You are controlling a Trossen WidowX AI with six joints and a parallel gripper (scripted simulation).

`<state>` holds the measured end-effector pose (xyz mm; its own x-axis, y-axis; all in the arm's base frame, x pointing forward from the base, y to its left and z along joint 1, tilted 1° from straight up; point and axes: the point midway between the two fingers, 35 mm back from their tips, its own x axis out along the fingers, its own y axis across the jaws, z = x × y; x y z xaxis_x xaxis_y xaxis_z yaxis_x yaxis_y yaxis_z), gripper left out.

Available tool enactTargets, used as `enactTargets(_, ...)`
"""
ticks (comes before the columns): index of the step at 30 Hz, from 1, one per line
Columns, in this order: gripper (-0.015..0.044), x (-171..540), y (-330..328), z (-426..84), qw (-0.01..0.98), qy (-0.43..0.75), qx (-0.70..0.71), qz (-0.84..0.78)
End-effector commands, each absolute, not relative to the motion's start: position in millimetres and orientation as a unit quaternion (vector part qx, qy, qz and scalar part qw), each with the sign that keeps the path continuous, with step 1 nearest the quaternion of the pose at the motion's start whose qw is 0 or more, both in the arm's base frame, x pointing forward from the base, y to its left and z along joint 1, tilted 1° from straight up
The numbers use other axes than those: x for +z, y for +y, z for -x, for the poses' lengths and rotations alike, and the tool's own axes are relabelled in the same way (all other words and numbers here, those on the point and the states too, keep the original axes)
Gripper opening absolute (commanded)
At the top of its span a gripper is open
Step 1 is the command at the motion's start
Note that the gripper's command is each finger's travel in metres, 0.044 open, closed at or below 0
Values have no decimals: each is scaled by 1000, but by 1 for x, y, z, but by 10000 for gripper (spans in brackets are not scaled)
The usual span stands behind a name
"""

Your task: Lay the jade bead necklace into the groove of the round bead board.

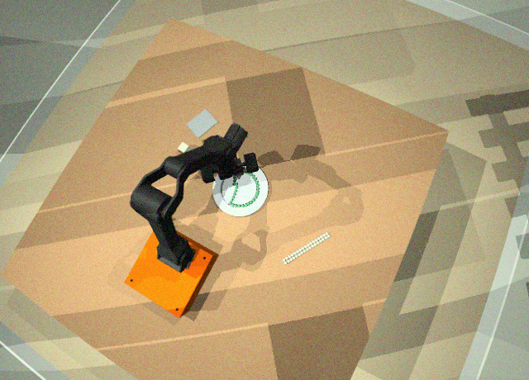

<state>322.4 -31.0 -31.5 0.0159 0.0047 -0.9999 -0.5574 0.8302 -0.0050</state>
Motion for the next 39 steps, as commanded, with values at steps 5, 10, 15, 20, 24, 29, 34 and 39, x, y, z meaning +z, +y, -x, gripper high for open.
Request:
enactTargets(5,0,-29,-17,-322,684,669,207,207)
enactTargets(10,0,-34,-17,-322,684,669,207,207)
enactTargets(15,0,-38,-17,-322,684,669,207,207)
enactTargets(20,131,-34,-17,-323,685,667,207,209)
enactTargets(24,236,-34,-17,-323,685,667,207,209)
enactTargets(29,368,-33,-17,-323,684,667,207,208)
enactTargets(34,440,-30,-17,-322,683,669,207,207)
enactTargets(39,440,-30,-17,-322,684,669,207,207)
